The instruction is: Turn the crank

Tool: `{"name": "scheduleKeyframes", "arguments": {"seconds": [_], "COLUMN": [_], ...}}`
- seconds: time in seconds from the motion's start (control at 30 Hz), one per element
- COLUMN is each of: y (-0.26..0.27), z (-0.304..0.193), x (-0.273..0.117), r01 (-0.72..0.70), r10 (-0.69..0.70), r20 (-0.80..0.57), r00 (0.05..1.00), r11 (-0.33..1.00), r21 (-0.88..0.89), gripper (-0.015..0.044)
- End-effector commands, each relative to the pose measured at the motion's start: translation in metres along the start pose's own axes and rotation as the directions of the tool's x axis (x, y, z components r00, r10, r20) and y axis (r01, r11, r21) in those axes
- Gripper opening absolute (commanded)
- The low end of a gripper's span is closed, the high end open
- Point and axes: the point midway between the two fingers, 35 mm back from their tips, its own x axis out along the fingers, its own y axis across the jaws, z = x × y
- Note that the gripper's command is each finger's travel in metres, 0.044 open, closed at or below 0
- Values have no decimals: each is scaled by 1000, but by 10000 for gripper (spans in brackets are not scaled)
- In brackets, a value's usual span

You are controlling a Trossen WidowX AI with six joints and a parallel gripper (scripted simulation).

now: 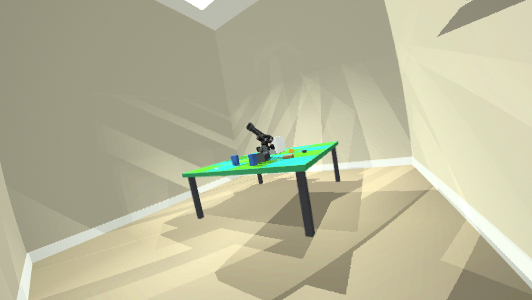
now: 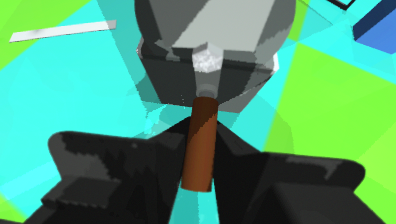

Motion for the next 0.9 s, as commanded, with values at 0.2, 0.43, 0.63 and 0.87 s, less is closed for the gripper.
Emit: {"name": "scheduleKeyframes", "arguments": {"seconds": [0.2, 0.43, 0.63, 0.87], "y": [-11, -13, -15, -19], "z": [1, 2, 3, 5], "x": [-2, -3, -4, -6], "r01": [26, 26, 26, 26], "r10": [-26, -26, -26, -26], "r20": [-4, -4, -4, -4], "r00": [1000, 1000, 1000, 1000], "r11": [1000, 1000, 1000, 1000], "r21": [9, 9, 9, 9], "gripper": [0, 0, 0, 0]}}
